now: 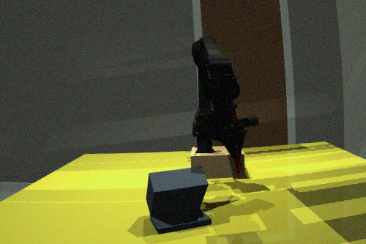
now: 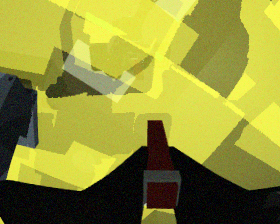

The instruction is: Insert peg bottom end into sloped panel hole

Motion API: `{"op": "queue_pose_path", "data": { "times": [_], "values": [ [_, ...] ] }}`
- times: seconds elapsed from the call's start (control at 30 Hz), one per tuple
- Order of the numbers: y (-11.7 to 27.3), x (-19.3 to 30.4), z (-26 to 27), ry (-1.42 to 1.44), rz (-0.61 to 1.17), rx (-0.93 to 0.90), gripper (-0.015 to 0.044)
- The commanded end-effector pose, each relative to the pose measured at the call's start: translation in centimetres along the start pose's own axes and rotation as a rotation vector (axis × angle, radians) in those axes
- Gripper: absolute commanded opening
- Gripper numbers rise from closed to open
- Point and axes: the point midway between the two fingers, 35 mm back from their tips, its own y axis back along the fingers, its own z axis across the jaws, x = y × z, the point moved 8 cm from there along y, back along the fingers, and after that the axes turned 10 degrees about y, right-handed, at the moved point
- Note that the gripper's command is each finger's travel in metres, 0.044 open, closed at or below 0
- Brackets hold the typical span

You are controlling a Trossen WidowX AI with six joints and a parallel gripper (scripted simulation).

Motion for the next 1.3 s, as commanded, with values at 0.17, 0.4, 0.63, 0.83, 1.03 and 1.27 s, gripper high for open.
{"op": "queue_pose_path", "data": {
  "times": [0.17, 0.4, 0.63, 0.83, 1.03, 1.27],
  "values": [
    [0.2, -0.7, 0.9, -0.012, 0.036, 0.005, 0.0],
    [0.3, -1.3, 1.5, -0.024, 0.063, 0.005, 0.0],
    [0.5, -1.9, 2.2, -0.036, 0.09, 0.003, 0.0],
    [0.7, -2.4, 2.7, -0.046, 0.114, 0.001, 0.0],
    [0.8, -3.0, 3.3, -0.055, 0.137, -0.002, 0.0],
    [1.0, -3.6, 3.9, -0.066, 0.165, -0.006, 0.0]
  ]
}}
